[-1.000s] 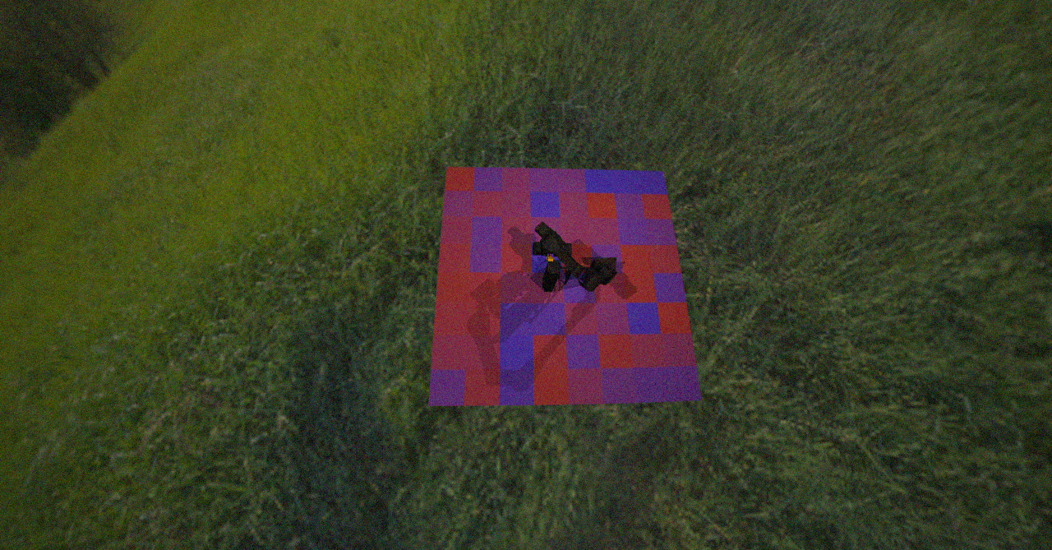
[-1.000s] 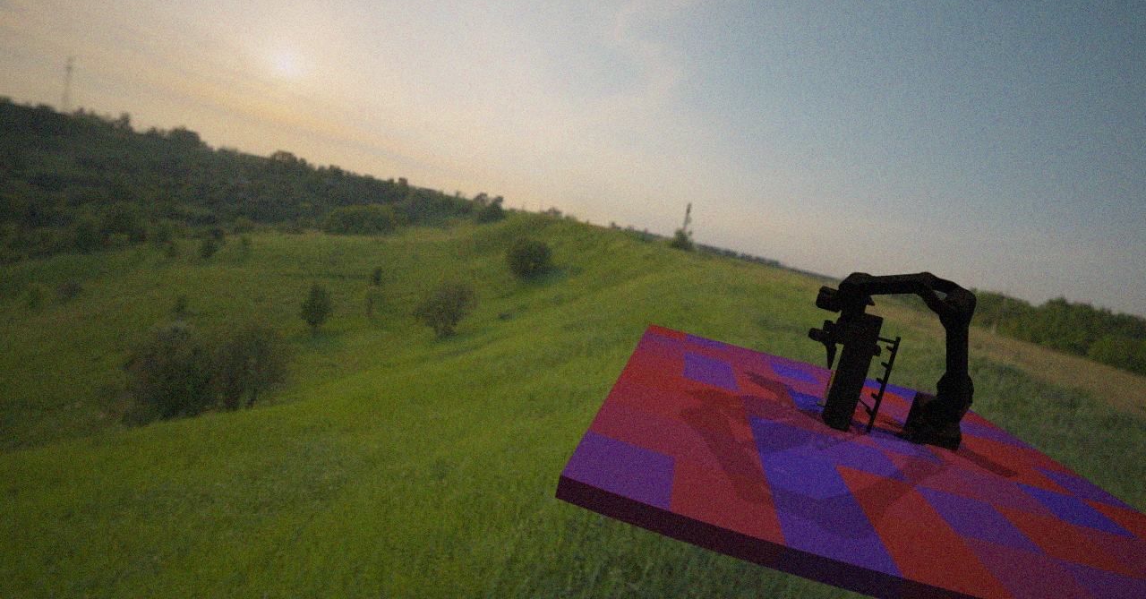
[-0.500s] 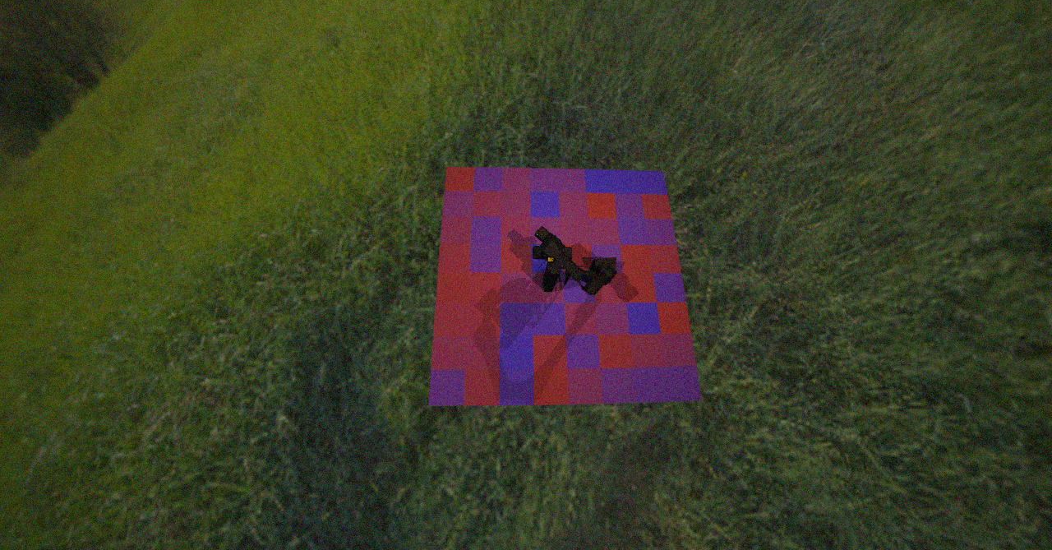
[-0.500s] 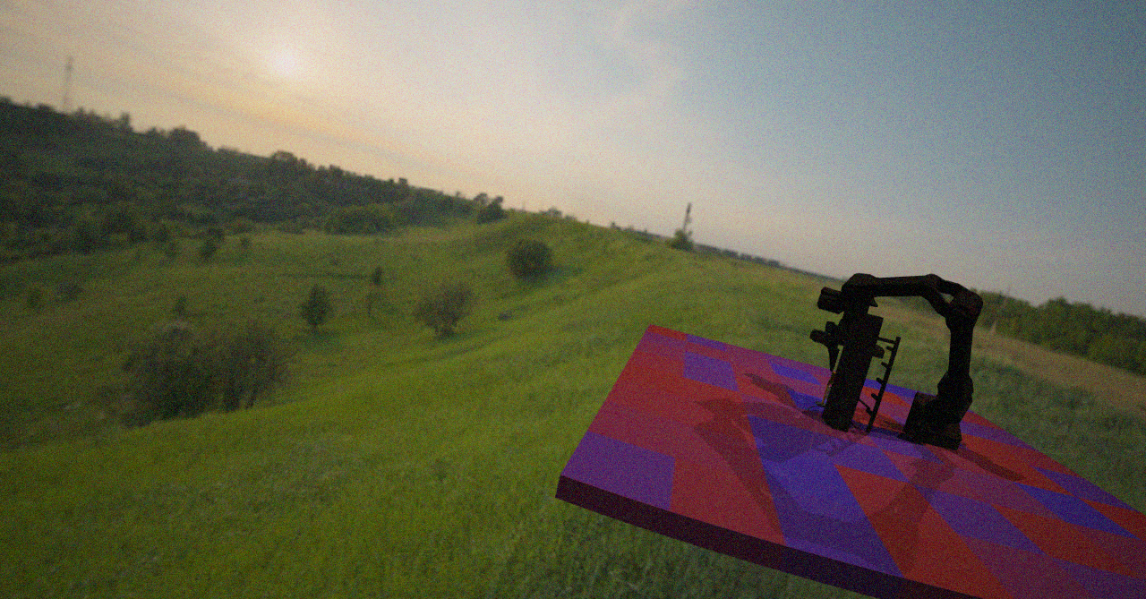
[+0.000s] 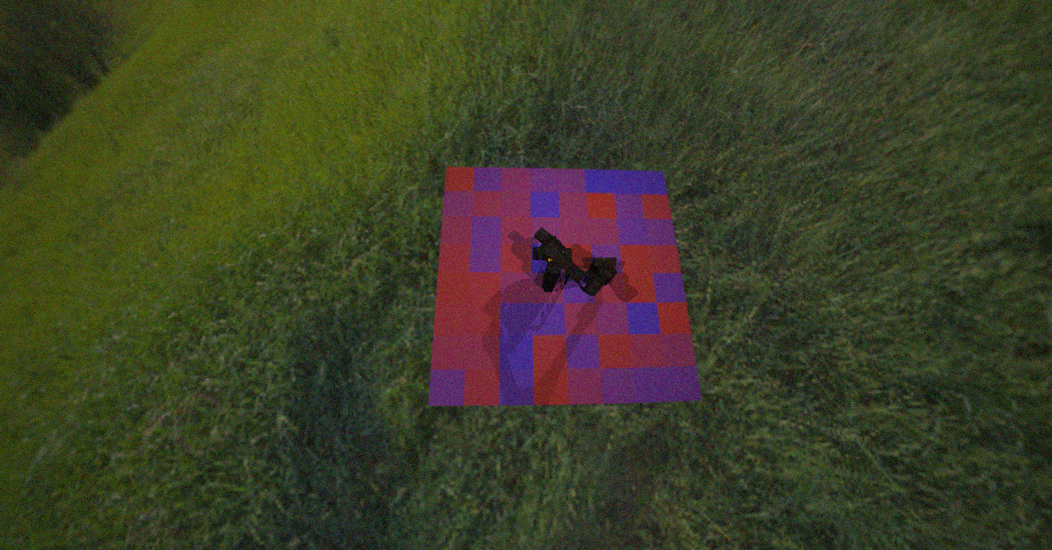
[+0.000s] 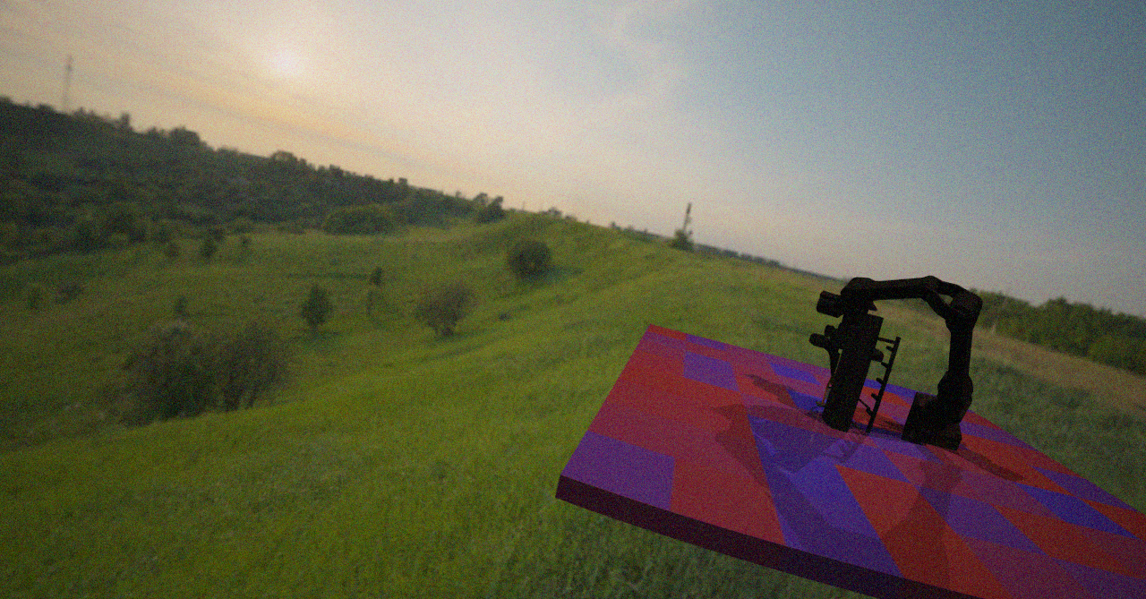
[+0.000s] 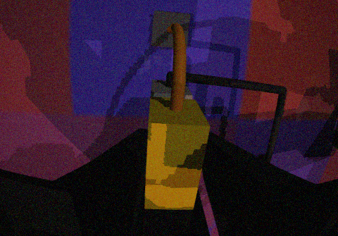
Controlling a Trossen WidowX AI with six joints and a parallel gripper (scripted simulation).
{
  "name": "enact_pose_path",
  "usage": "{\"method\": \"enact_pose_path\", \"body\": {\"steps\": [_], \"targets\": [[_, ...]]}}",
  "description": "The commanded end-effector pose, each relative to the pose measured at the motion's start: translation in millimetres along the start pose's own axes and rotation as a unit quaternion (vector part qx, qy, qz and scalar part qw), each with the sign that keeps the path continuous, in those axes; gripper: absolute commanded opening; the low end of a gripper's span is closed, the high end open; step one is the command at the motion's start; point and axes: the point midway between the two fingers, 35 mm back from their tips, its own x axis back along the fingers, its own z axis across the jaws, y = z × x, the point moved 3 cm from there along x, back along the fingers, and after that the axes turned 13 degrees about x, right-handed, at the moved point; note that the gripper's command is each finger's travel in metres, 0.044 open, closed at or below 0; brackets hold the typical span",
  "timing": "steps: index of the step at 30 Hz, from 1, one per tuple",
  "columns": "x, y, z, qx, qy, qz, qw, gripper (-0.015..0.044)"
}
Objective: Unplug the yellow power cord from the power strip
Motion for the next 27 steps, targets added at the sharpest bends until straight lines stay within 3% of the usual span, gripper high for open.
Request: {"method": "enact_pose_path", "body": {"steps": [1, 8, 27], "targets": [[1, 0, 0, 0.000, 0.000, 0.000, 1.000, 0.0042], [1, 0, 0, 0.000, 0.000, 0.000, 1.000, 0.0000], [3, 28, -4, 0.000, 0.001, -0.002, 1.000, 0.0000]]}}
